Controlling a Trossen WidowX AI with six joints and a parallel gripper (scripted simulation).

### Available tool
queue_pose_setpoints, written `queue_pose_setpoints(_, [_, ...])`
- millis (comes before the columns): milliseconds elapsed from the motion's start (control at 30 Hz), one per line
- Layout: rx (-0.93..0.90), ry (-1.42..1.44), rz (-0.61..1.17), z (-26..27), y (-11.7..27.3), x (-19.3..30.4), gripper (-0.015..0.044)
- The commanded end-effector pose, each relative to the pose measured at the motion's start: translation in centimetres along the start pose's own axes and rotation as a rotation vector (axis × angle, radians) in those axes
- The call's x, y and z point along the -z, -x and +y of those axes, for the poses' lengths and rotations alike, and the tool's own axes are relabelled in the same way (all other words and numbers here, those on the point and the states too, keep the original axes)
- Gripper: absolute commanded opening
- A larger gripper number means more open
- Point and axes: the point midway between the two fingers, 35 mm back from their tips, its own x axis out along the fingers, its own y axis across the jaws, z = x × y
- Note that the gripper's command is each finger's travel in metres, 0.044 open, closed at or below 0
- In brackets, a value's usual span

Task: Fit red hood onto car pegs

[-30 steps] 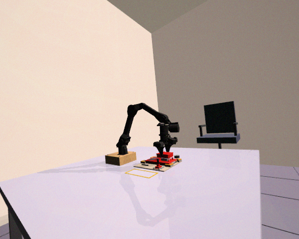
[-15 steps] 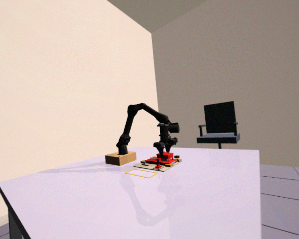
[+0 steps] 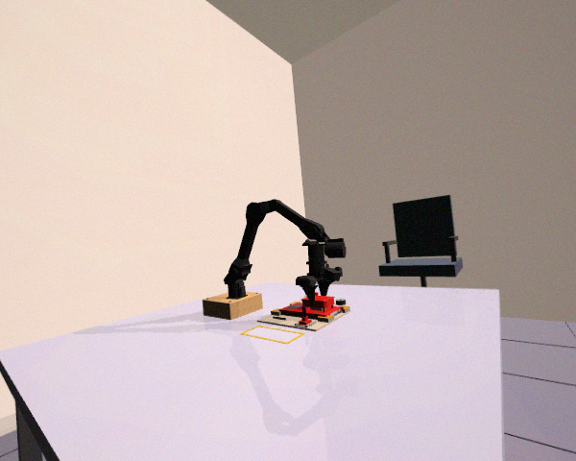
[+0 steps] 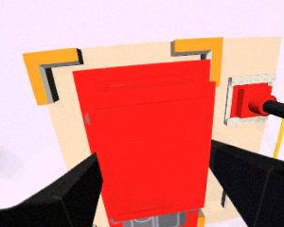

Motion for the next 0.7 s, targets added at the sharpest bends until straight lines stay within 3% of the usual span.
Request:
queue_pose_setpoints(0, [0.004,-0.003,0.004,-0.05,-0.53,0.02,0.0])
queue_pose_setpoints(667, [0.002,-0.002,0.002,-0.05,0.07,0.01,0.0])
